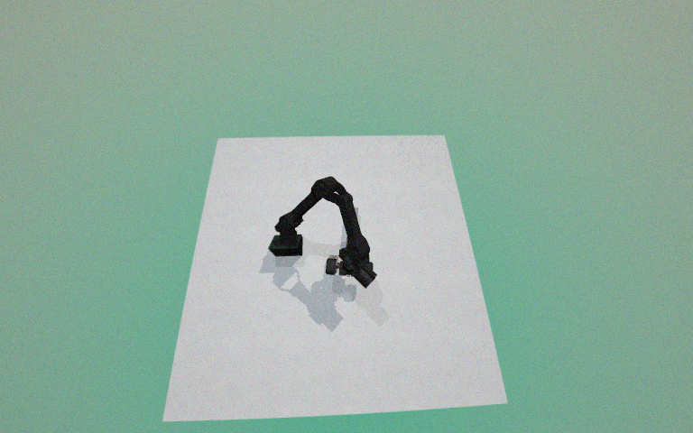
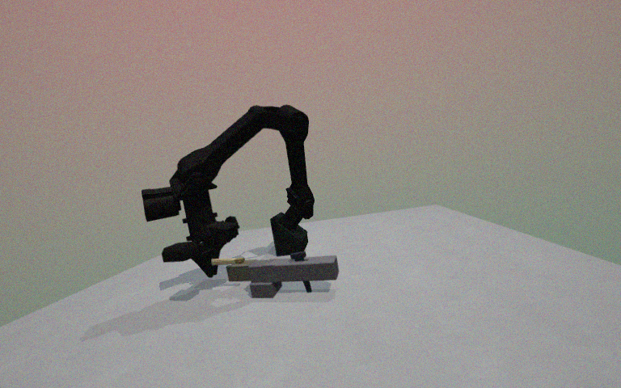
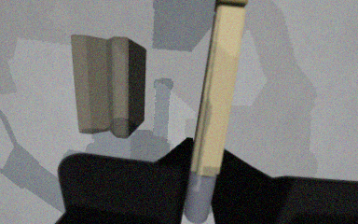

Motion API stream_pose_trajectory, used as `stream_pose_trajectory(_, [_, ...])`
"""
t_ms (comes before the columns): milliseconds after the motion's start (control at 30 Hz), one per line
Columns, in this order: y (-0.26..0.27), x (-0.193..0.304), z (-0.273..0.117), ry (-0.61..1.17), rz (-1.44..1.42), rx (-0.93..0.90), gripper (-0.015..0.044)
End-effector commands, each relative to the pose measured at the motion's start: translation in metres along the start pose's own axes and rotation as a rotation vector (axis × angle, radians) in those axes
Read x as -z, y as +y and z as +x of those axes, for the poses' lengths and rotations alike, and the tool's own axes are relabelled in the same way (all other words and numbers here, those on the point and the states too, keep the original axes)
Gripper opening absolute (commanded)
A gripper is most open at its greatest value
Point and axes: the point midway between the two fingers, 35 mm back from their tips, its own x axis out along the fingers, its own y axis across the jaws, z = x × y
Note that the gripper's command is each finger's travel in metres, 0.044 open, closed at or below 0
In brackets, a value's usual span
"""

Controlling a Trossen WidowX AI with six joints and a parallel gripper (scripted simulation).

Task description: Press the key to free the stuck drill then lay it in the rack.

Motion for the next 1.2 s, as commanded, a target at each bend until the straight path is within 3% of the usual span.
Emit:
stream_pose_trajectory(0, [0.000,0.000,-0.003,0.004,-0.003,0.002,0.0000])
stream_pose_trajectory(1167, [-0.001,0.000,-0.016,0.005,-0.003,0.002,0.0000])
